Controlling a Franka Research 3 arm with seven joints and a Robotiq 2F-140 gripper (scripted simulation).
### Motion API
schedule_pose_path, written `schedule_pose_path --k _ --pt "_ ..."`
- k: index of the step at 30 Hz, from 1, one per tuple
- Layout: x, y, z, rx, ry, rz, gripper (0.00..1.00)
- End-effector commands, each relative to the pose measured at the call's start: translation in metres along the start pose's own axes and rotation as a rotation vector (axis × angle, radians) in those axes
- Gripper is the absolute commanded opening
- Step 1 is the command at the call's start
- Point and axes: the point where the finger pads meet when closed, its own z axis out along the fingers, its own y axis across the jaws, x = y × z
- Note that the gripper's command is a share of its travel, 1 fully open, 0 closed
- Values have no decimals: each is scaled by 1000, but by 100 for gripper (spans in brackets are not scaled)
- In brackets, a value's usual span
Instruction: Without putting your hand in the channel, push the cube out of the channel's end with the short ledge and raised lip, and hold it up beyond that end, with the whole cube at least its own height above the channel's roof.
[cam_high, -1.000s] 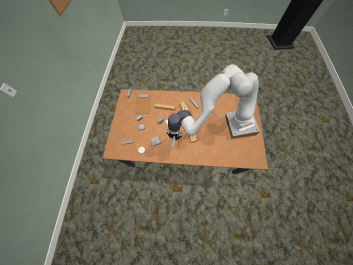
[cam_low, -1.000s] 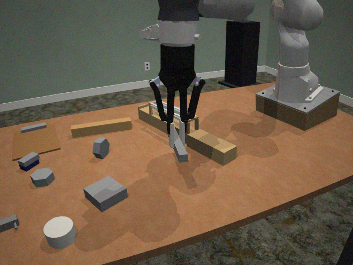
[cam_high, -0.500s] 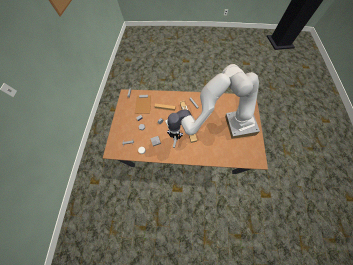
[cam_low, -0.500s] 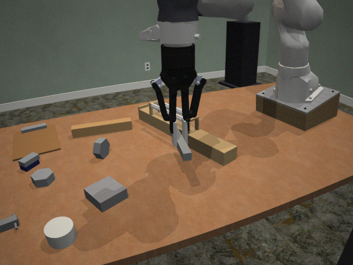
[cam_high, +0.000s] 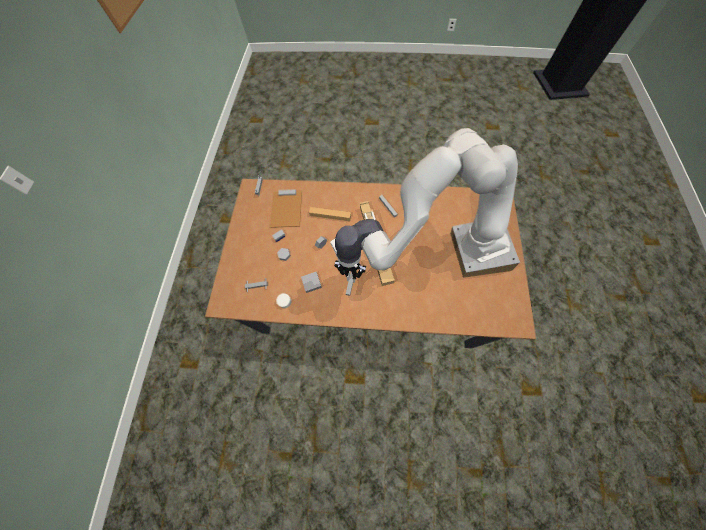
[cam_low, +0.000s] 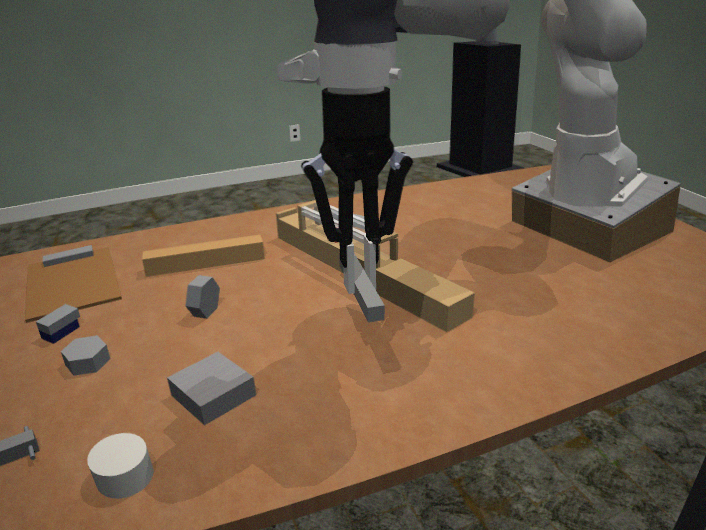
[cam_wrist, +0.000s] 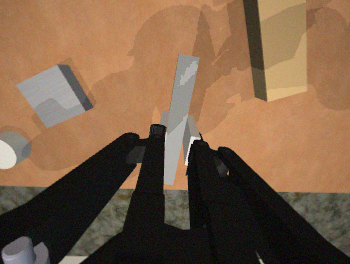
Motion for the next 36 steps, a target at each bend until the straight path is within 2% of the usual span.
schedule_pose_path --k 1,5,7,9,10,12,15,18,20,26,31,36 --pt "0 1 0 -2 -1 -5 0" --pt "1 3 -1 -4 -1 -14 0" --pt "7 18 -2 -13 -1 -66 0" --pt "7 18 -2 -13 -1 -66 0" --pt "14 30 -3 -19 -1 -109 0" --pt "34 60 -3 -30 -3 -215 0" --pt "76 104 -2 -27 -2 -348 0" --pt "110 128 -1 -16 18 -388 0" --pt "117 133 0 -12 24 -405 0" --pt "117 133 6 -4 5 -449 0" --pt "117 134 36 -2 -1 -463 0" --pt "117 134 41 -2 -1 -463 0"
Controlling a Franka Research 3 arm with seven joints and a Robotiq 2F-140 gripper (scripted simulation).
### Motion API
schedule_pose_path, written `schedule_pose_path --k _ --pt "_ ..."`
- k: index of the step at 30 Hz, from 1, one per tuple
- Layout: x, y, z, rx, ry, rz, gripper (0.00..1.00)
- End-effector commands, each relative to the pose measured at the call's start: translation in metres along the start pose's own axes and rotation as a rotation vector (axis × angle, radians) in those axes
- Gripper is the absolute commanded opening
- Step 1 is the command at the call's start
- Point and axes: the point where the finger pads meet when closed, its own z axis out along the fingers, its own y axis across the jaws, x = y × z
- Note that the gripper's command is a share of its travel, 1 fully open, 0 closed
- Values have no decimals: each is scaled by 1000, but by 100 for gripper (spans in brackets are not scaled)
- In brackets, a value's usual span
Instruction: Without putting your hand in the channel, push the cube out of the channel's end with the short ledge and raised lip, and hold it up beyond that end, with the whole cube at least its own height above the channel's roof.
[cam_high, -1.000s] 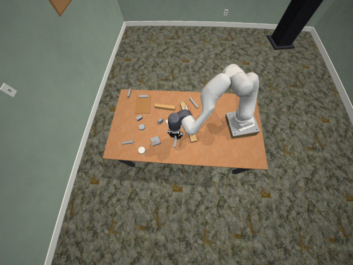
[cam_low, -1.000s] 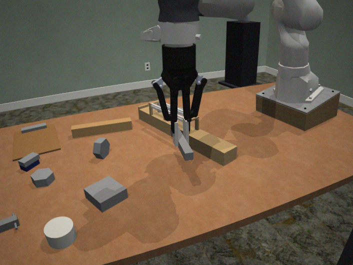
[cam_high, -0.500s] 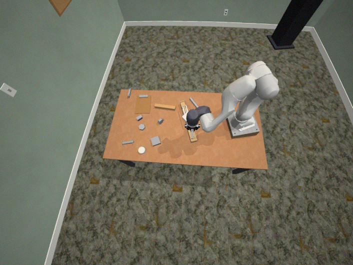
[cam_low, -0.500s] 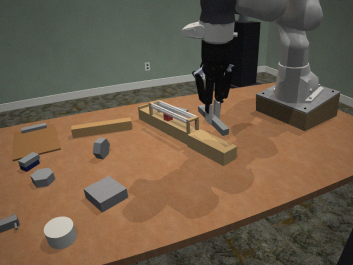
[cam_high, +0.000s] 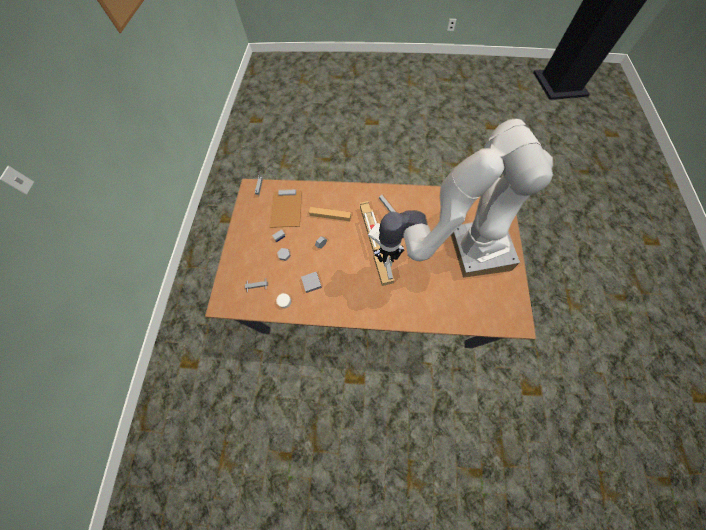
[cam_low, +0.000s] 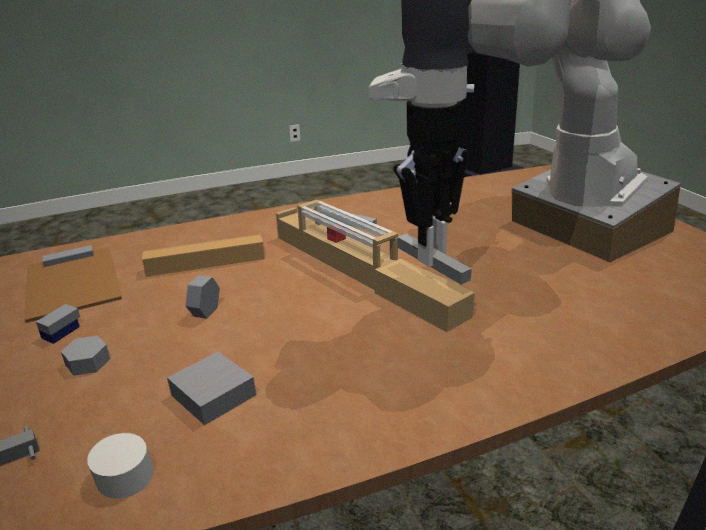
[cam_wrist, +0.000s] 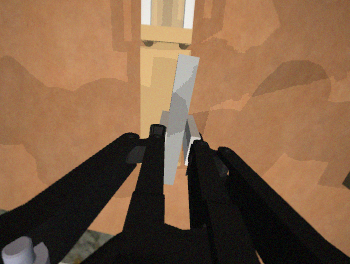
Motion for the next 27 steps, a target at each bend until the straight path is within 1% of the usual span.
schedule_pose_path --k 1,5,7,15,27 --pt "-2 -14 -1 49 -24 -104 0" --pt "-2 -14 5 49 -23 -104 0" --pt "-2 -14 5 49 -23 -104 0" --pt "-2 -15 22 49 -23 -104 0" --pt "-2 -15 23 49 -24 -104 0"
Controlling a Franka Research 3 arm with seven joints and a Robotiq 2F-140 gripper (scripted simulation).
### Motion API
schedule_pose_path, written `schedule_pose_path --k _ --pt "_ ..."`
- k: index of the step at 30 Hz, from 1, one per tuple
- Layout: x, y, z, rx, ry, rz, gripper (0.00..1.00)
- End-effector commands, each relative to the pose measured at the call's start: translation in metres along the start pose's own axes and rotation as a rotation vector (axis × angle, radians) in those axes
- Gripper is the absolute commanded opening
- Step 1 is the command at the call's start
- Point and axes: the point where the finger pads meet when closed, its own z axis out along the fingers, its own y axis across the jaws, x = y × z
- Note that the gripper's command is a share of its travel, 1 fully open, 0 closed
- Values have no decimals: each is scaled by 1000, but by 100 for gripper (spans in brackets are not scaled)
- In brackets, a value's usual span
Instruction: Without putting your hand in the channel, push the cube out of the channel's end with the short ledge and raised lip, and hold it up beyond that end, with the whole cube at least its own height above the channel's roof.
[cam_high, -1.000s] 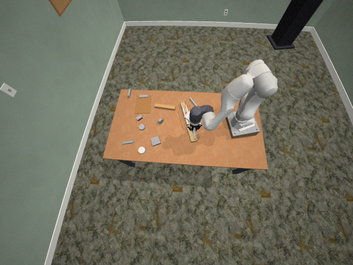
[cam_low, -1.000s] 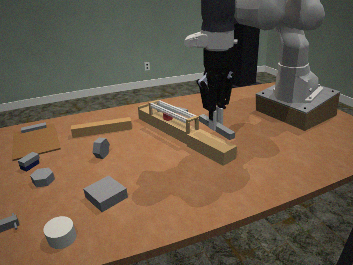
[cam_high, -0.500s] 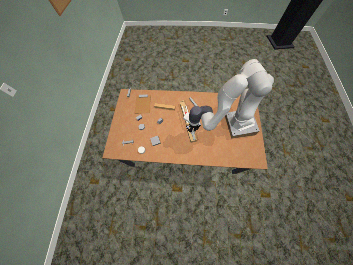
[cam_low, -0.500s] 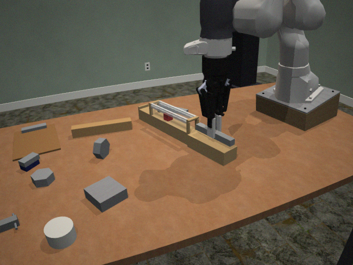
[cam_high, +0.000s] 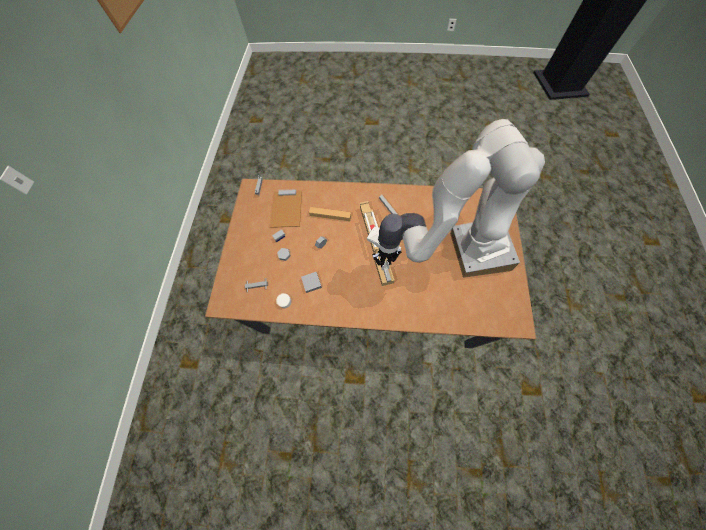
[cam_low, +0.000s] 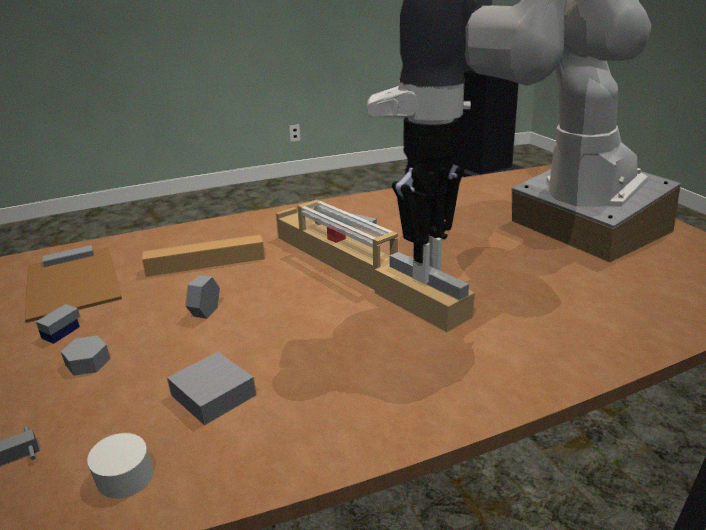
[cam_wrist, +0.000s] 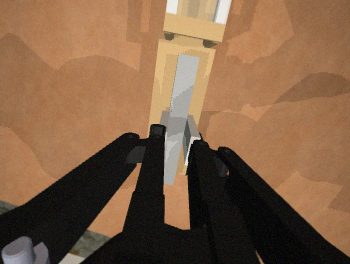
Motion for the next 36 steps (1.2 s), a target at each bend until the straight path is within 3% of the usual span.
schedule_pose_path --k 1,36 --pt "2 -2 0 6 2 -6 0" --pt "5 -2 0 6 2 -6 0"
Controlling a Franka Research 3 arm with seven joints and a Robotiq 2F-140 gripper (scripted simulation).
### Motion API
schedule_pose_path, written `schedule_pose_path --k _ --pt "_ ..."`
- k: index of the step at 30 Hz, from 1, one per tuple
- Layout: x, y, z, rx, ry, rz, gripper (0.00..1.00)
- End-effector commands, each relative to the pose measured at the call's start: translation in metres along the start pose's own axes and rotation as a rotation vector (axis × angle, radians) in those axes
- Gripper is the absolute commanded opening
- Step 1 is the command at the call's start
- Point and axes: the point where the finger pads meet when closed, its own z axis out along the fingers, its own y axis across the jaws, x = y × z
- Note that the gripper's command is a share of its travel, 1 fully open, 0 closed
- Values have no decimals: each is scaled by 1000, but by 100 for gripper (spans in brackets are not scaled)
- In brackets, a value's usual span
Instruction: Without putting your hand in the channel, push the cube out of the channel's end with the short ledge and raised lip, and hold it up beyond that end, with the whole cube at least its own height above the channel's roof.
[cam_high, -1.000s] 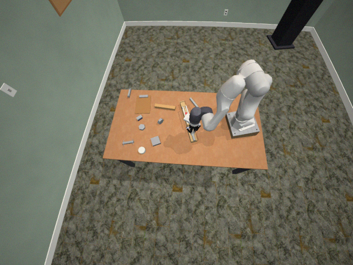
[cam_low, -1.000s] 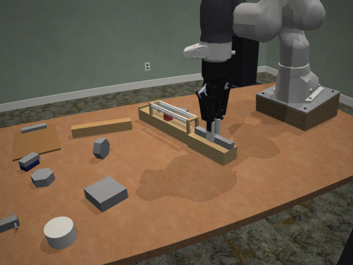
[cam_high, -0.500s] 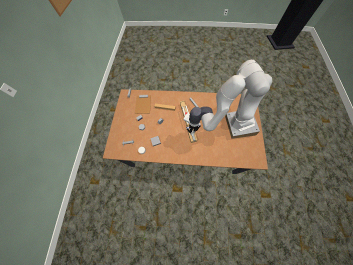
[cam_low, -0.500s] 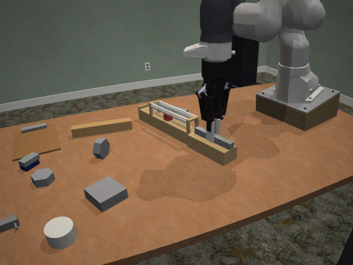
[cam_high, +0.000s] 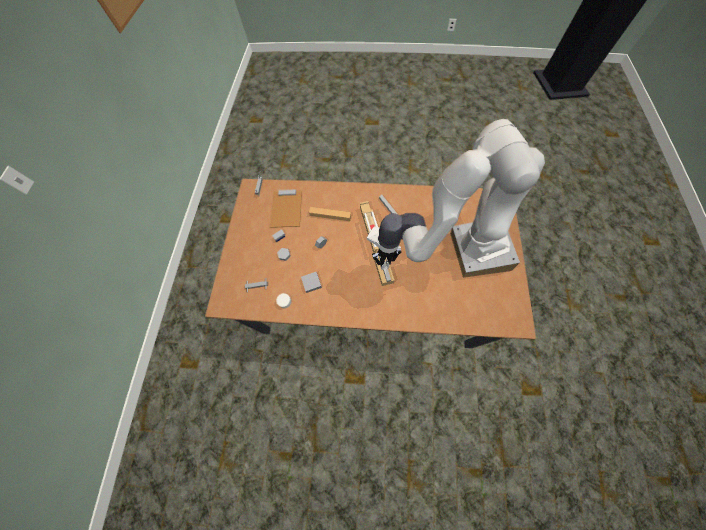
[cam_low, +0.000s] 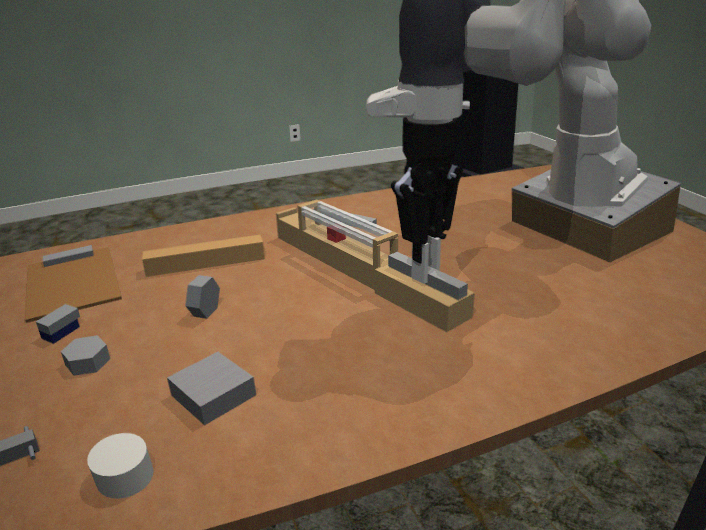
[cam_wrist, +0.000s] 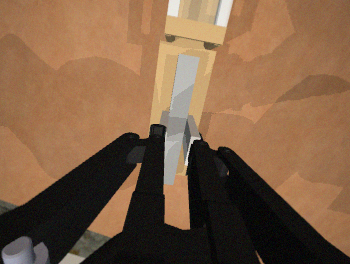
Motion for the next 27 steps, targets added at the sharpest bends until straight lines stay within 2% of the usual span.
schedule_pose_path --k 1,27 --pt "5 -1 0 3 1 -4 0" --pt "63 -2 0 3 1 -4 0"
